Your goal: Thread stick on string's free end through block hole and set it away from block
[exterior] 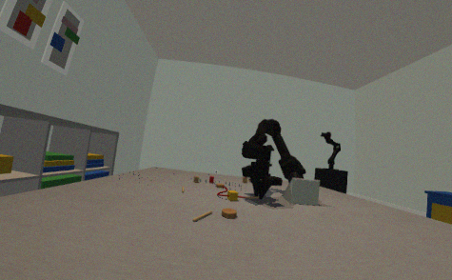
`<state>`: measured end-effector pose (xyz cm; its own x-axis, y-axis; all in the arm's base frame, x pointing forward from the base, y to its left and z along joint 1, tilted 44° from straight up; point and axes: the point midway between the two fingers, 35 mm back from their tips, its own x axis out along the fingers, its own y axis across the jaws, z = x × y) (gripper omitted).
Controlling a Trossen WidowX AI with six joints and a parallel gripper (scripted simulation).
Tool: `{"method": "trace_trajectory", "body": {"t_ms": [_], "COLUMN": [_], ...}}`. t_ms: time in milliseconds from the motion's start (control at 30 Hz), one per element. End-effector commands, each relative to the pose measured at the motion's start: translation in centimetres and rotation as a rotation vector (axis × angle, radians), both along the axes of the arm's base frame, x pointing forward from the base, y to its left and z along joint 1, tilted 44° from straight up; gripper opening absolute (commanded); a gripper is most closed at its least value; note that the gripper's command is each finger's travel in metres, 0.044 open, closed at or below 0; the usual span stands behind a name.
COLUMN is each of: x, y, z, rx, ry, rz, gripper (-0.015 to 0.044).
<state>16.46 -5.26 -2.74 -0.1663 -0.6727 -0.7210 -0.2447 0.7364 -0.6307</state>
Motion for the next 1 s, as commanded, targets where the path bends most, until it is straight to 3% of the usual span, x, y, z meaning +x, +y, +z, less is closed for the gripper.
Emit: {"method": "trace_trajectory", "body": {"t_ms": [0,167,367,667,967], "x": [0.3,1.6,1.6,2.1,2.2], "y": [0.8,5.1,5.3,6.4,6.9], "z": [0.6,5.6,5.8,6.8,7.3], "rx": [0.008,-0.003,-0.004,-0.002,-0.002], "ry": [-0.001,0.000,0.000,-0.002,-0.003], "rz": [-0.003,0.003,0.003,0.009,0.014], "gripper": [0.0210,0.0210,0.0210,0.0440,0.0440]}}
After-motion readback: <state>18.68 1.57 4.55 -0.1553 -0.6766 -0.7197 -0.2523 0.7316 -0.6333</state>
